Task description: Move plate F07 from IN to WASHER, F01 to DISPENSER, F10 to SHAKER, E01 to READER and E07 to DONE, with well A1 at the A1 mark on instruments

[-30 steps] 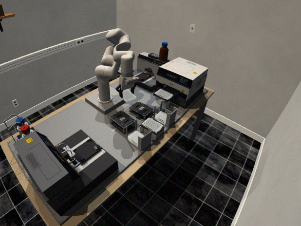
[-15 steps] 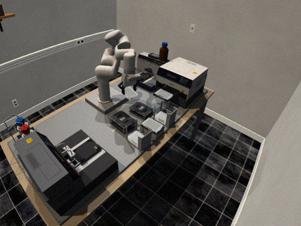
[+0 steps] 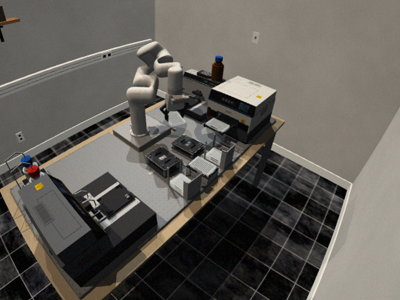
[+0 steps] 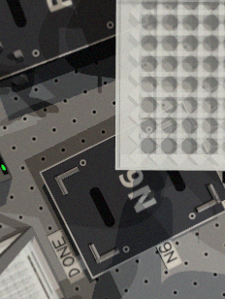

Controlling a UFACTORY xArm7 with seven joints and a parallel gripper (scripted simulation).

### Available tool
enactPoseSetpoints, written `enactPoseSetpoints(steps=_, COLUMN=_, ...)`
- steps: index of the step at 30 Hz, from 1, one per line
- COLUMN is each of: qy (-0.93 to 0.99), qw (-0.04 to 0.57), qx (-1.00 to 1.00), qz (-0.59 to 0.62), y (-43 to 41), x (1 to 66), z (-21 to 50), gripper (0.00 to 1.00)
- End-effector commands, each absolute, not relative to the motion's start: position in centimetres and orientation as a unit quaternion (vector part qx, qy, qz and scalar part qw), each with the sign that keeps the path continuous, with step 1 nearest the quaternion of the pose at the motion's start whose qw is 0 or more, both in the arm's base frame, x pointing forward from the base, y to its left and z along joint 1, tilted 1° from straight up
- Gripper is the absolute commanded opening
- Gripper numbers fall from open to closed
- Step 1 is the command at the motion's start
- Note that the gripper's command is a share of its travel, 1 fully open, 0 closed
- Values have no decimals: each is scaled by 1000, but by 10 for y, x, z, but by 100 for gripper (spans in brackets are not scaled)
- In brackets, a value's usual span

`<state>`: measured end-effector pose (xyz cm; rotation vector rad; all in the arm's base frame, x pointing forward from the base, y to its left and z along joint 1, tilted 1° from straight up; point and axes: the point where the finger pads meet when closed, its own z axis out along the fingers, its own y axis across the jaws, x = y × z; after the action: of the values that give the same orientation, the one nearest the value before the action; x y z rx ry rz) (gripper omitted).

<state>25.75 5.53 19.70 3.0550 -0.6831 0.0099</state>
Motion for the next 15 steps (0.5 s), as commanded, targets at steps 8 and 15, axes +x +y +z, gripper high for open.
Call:
enactPoseSetpoints(steps=8, qy=-248, qw=5, qx=969, qz=5, y=82, x=248, z=198, gripper=0)
enactPoseSetpoints(steps=15, qy=-281, qw=5, qx=960, qz=5, y=104, x=240, z=197, gripper=0)
